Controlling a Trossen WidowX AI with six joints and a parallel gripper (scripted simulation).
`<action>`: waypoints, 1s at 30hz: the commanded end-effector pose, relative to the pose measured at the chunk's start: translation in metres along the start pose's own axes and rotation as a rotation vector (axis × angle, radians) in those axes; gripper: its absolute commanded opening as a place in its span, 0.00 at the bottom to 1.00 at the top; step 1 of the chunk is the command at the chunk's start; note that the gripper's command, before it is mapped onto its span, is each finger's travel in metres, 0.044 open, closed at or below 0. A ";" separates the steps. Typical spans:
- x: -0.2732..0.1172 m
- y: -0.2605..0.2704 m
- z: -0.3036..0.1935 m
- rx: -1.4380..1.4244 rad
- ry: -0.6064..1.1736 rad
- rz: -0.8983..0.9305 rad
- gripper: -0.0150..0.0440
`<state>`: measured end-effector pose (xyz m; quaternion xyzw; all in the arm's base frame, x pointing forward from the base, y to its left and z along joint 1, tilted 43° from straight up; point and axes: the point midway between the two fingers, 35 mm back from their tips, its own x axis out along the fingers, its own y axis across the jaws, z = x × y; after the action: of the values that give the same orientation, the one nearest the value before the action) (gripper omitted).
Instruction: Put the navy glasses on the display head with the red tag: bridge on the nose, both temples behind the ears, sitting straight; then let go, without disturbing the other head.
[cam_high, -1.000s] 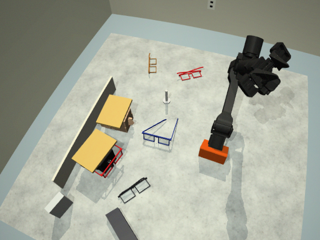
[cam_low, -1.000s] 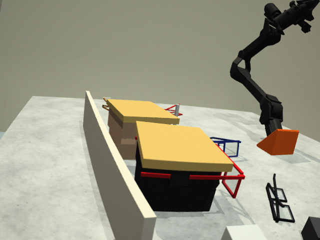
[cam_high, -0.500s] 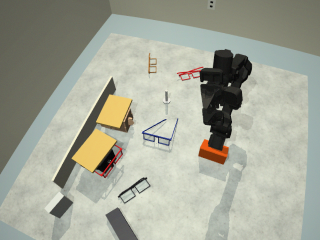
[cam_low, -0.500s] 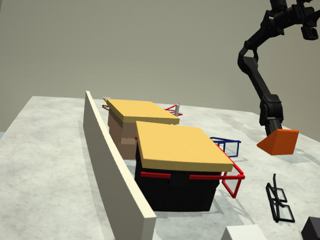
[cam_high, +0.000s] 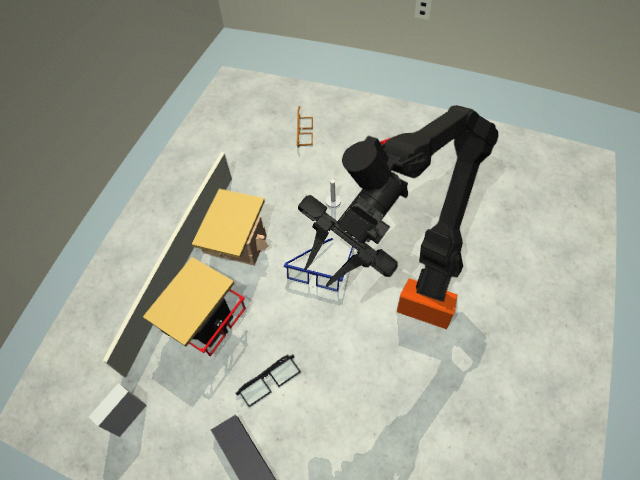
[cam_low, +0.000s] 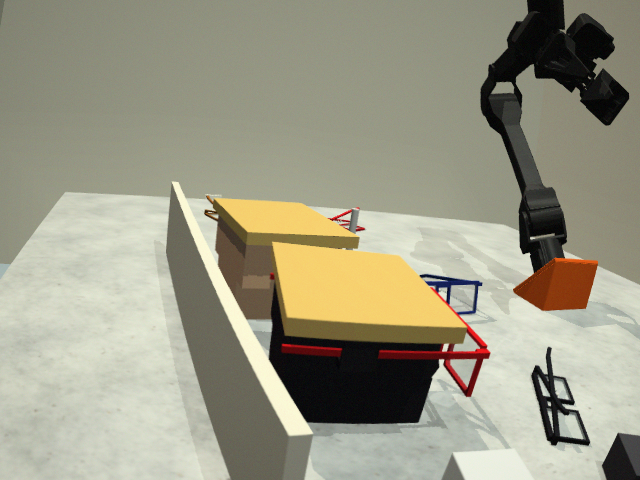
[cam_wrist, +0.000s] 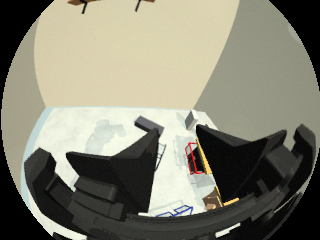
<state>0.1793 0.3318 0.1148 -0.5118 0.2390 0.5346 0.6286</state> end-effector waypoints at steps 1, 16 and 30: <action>0.020 -0.012 -0.076 0.399 0.316 -0.022 0.59; -0.001 -0.006 -0.241 1.180 1.051 -0.351 0.59; -0.016 0.003 -0.273 1.323 1.239 -0.506 0.59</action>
<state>0.2400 0.0830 0.0283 -0.2837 0.6719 -0.2060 0.6524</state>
